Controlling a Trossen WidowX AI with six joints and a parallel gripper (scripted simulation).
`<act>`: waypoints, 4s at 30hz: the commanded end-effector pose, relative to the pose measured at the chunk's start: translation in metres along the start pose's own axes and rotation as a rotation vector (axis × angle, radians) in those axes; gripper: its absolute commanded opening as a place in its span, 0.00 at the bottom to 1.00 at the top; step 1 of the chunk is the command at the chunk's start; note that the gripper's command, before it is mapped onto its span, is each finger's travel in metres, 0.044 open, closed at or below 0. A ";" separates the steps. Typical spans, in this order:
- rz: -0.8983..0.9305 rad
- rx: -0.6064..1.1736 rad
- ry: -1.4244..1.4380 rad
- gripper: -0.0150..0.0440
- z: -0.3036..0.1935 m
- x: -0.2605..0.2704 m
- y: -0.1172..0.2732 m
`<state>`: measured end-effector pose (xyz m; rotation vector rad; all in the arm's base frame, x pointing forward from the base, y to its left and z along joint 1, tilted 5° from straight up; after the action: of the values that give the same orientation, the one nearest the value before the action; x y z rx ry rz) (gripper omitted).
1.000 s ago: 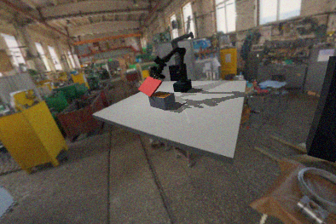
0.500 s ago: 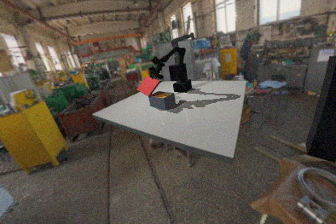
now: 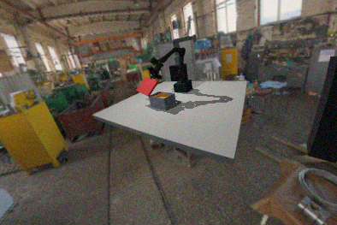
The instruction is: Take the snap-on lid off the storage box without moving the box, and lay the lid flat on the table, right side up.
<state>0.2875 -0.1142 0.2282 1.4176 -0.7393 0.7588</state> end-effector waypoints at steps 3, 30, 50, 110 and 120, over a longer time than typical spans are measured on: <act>0.006 -0.009 0.011 0.25 0.013 0.003 0.002; 0.006 -0.011 0.014 0.25 0.067 0.002 0.006; 0.005 -0.013 0.017 0.25 0.107 0.002 0.008; 0.005 -0.013 0.017 0.25 0.109 -0.035 -0.019; 0.005 -0.013 0.017 0.25 0.110 -0.041 -0.024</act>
<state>0.2833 -0.2251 0.1848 1.3990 -0.7360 0.7570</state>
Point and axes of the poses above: the point midway between the two fingers, 35 mm back from their tips, its own y axis back along the fingers, its own x axis across the jaws, z = x × y, the point moved 7 cm from there along y, back along the fingers, and after that the axes turned 1 degree about -y, right-handed, at the moved point
